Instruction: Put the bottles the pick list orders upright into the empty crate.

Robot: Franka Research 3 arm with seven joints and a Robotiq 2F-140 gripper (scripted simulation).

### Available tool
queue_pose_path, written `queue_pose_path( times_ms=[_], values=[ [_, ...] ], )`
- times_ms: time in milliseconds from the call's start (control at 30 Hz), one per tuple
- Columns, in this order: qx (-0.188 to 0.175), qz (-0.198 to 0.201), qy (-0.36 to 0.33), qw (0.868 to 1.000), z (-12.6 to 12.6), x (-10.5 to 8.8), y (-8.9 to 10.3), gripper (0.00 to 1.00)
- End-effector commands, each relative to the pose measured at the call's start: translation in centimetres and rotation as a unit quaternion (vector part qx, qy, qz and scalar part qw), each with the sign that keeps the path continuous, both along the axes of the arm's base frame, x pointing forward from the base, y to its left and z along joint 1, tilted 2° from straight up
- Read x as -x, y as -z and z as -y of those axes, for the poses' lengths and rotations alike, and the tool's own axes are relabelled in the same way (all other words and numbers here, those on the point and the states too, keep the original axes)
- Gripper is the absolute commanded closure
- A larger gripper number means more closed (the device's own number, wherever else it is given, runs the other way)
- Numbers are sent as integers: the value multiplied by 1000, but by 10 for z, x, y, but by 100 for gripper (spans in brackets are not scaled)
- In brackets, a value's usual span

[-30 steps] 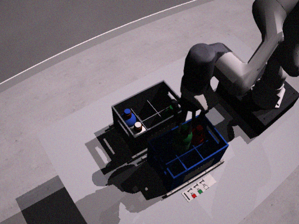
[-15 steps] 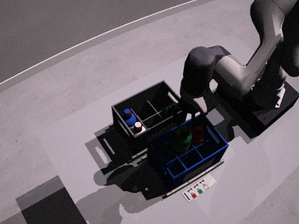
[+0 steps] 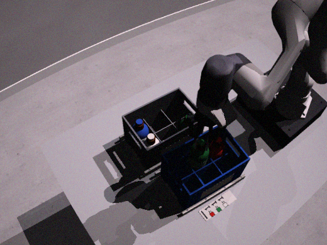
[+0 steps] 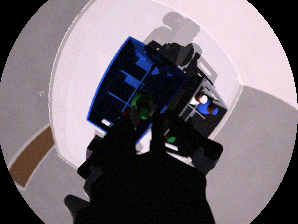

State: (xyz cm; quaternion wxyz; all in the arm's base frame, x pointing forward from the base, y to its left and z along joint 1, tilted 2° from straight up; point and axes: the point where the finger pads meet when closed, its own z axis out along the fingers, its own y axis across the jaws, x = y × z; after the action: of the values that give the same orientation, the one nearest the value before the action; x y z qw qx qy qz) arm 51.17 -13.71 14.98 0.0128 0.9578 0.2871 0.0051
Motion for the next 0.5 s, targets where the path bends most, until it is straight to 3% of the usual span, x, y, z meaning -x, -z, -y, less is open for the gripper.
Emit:
queue_pose_path(
  times_ms=[0, 467],
  values=[
    [4, 7, 1, 1000, 1, -5, 0, 100],
    [4, 7, 1, 1000, 1, -5, 12, 100]
  ],
)
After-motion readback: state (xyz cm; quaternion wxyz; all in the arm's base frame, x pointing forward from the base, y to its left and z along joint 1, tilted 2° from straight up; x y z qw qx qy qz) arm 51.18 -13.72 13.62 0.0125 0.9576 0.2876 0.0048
